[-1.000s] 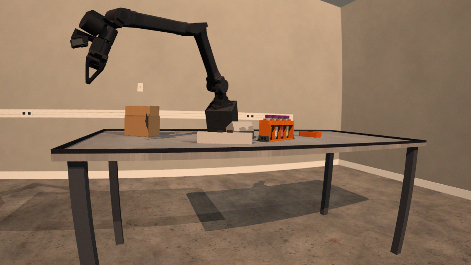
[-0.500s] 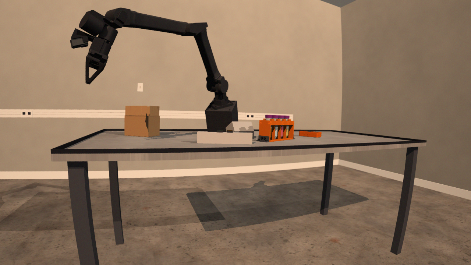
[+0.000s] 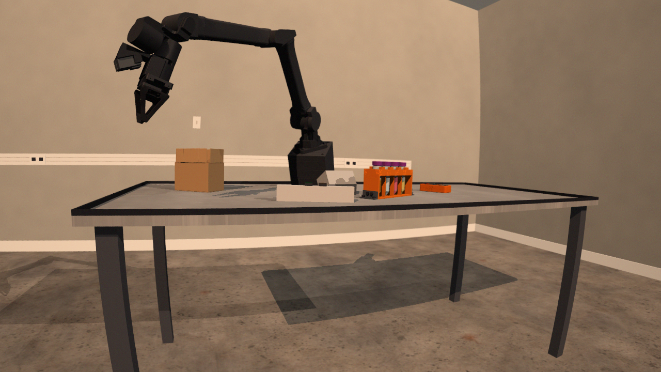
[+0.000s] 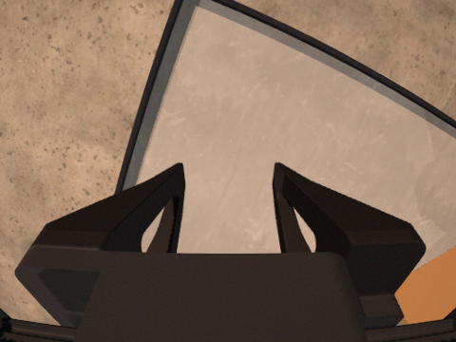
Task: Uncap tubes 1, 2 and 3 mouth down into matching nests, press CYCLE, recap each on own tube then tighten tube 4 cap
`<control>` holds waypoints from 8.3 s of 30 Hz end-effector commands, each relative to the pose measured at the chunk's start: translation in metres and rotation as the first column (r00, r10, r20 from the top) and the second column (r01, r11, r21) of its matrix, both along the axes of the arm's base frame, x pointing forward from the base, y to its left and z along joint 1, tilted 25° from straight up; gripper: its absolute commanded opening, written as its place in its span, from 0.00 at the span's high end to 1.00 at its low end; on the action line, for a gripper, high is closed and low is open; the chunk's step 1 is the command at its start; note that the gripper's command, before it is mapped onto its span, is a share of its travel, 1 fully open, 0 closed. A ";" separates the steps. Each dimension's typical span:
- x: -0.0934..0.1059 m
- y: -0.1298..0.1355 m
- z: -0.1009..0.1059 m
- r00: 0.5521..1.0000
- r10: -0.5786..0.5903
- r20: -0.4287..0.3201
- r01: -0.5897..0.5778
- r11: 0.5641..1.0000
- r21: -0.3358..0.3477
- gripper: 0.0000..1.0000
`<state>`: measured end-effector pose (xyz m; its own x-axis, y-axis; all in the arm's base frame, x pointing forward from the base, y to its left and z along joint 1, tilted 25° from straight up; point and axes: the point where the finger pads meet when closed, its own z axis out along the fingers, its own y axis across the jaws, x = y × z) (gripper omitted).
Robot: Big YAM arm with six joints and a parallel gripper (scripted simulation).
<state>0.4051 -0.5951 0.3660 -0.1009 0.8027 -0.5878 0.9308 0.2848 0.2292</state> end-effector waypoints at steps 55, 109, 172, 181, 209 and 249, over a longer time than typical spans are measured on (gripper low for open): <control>0.079 0.164 -0.017 0.882 0.416 -0.224 -0.440 0.895 -0.069 0.51; 0.096 0.373 -0.099 0.421 0.755 -0.503 -0.866 0.500 0.025 0.51; -0.029 0.593 -0.230 -0.236 0.681 -0.693 -0.968 -0.105 0.226 0.51; -0.026 0.593 -0.229 -0.285 0.655 -0.700 -0.957 -0.146 0.253 0.51; -0.030 0.697 -0.259 0.547 0.741 -0.390 -0.775 0.624 0.097 0.51; -0.052 0.797 -0.323 0.962 0.246 -0.121 -0.218 0.954 0.208 0.51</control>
